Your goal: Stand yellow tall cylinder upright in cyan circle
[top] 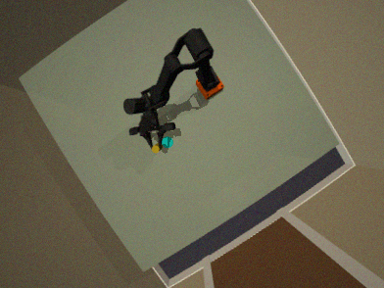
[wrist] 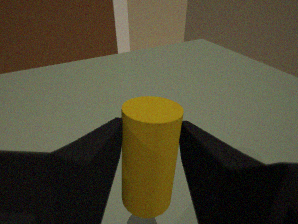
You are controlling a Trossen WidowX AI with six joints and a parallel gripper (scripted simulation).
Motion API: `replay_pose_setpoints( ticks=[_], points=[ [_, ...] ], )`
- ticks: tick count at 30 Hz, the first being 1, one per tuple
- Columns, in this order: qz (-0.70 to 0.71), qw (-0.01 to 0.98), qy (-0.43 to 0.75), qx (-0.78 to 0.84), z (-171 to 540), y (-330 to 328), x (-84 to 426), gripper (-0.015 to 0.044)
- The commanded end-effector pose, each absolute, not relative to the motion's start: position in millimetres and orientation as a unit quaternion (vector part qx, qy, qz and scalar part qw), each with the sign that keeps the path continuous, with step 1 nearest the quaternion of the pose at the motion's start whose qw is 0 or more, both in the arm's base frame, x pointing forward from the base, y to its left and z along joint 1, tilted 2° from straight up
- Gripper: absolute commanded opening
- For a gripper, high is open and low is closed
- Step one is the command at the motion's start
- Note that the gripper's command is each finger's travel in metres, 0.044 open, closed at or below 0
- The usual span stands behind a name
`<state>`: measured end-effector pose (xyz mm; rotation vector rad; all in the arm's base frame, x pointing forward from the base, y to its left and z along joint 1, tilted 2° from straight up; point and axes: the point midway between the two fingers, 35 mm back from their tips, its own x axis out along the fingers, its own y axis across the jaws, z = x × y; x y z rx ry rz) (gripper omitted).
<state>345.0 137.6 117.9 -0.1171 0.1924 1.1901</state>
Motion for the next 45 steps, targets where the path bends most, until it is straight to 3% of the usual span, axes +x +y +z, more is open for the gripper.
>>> replay_pose_setpoints(
  ticks=[1,45],
  points=[
    [0.565,0.82,0.082,-0.051,119.2,136.3,340.4,0.0105],
    [0.592,0.804,0.023,-0.048,124.5,125.4,310.9,0.0105]
  ],
)
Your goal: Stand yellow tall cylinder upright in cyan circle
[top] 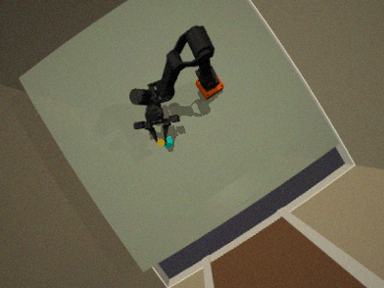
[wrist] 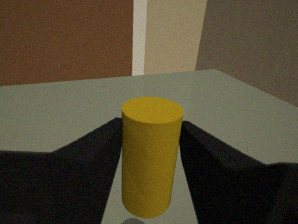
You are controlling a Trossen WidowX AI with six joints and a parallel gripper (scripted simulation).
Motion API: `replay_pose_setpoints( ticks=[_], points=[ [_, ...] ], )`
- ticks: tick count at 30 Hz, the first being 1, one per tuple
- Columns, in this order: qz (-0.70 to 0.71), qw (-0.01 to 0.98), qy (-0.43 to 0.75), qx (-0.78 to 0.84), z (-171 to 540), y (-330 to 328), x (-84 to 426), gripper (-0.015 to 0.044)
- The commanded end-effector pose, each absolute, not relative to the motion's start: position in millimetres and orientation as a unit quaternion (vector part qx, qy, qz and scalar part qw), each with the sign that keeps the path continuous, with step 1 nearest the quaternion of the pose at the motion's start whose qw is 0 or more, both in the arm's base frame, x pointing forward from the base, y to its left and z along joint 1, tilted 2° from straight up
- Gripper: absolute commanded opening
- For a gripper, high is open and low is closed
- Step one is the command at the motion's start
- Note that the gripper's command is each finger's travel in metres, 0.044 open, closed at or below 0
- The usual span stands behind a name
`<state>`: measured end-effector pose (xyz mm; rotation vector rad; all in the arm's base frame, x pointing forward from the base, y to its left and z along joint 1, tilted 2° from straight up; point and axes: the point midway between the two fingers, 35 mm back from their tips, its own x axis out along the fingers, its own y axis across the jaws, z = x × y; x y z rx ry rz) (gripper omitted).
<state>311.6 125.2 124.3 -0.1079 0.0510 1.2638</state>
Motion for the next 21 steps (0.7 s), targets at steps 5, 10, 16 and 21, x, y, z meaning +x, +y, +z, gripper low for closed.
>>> replay_pose_setpoints(
  ticks=[5,10,16,21],
  points=[
    [0.592,0.804,0.023,-0.048,112.1,125.0,313.8,0.0105],
    [0.592,0.804,0.023,-0.048,97.6,124.5,316.1,0.0105],
    [0.592,0.804,0.023,-0.048,80.0,124.1,317.4,0.0105],
    [0.592,0.804,0.024,-0.048,65.3,123.8,317.3,0.0105]
  ],
)
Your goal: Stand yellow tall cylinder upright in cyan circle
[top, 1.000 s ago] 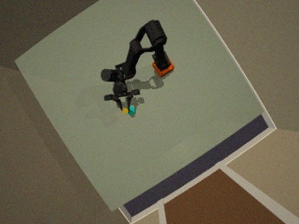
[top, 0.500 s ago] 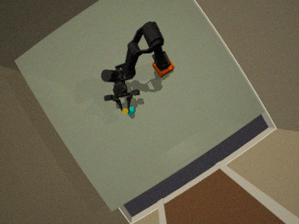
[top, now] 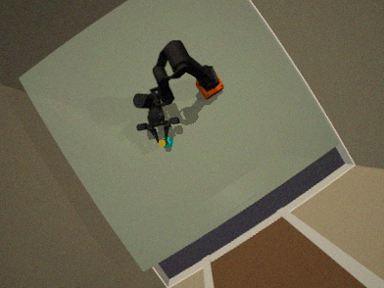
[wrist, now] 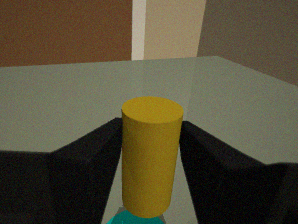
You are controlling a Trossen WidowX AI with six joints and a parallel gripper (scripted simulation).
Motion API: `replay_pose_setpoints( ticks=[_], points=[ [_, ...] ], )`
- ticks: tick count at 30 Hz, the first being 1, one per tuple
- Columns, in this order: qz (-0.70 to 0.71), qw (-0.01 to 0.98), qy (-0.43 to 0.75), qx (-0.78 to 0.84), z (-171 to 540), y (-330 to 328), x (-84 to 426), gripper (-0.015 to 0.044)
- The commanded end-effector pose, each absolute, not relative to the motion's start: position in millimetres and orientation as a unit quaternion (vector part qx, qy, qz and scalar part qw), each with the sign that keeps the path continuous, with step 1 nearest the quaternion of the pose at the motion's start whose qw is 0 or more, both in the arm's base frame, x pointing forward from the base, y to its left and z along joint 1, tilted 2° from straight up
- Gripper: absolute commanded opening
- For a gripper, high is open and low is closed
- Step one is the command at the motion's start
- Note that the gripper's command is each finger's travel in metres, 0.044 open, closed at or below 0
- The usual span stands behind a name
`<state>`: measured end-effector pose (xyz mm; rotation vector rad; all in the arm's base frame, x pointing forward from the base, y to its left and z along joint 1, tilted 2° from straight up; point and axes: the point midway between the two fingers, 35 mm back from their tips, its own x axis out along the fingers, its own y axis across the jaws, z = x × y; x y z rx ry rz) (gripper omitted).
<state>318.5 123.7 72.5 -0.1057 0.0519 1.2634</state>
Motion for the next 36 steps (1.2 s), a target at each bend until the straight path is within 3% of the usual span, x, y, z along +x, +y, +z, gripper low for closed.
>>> replay_pose_setpoints(
  ticks=[1,31,36],
  points=[
    [0.592,0.804,0.024,-0.048,62.4,123.8,317.1,0.0105],
    [0.59,0.806,0.027,-0.046,16.3,125.0,315.1,0.0105],
    [0.59,0.806,0.027,-0.046,16.3,125.0,315.1,0.0236]
  ],
)
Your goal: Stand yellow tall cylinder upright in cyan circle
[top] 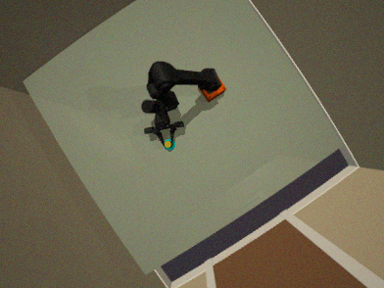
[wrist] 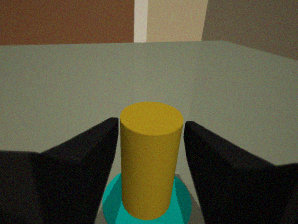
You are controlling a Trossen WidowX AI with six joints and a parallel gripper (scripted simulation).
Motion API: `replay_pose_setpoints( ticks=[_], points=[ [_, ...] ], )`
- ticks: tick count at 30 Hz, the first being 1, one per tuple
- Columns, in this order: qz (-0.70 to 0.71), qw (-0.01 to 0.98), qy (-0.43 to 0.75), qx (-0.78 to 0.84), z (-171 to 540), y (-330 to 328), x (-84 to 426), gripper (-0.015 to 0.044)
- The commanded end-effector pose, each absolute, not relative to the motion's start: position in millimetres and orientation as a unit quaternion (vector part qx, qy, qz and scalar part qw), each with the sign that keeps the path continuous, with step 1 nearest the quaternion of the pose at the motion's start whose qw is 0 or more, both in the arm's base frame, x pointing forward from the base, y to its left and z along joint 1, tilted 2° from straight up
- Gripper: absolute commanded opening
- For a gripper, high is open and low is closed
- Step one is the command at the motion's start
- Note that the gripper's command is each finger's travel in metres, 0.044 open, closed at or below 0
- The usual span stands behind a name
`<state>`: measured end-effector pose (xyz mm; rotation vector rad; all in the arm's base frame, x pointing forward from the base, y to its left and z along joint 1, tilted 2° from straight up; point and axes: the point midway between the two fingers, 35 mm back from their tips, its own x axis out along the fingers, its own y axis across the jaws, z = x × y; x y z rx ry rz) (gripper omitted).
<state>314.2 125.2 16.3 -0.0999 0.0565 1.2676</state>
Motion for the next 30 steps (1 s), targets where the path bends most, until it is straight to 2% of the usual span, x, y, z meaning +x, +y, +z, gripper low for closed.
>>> replay_pose_setpoints(
  ticks=[1,6,7,12,30],
  points=[
    [0.59,0.806,0.027,-0.046,16.3,125.0,315.1,0.0263],
    [0.59,0.806,0.027,-0.046,16.3,125.0,315.1,0.0394],
    [0.59,0.806,0.027,-0.046,16.3,125.0,315.1,0.04],
    [0.59,0.805,0.027,-0.046,19.1,125.0,315.6,0.04],
    [0.592,0.804,0.024,-0.048,99.1,124.9,313.0,0.04]
  ],
)
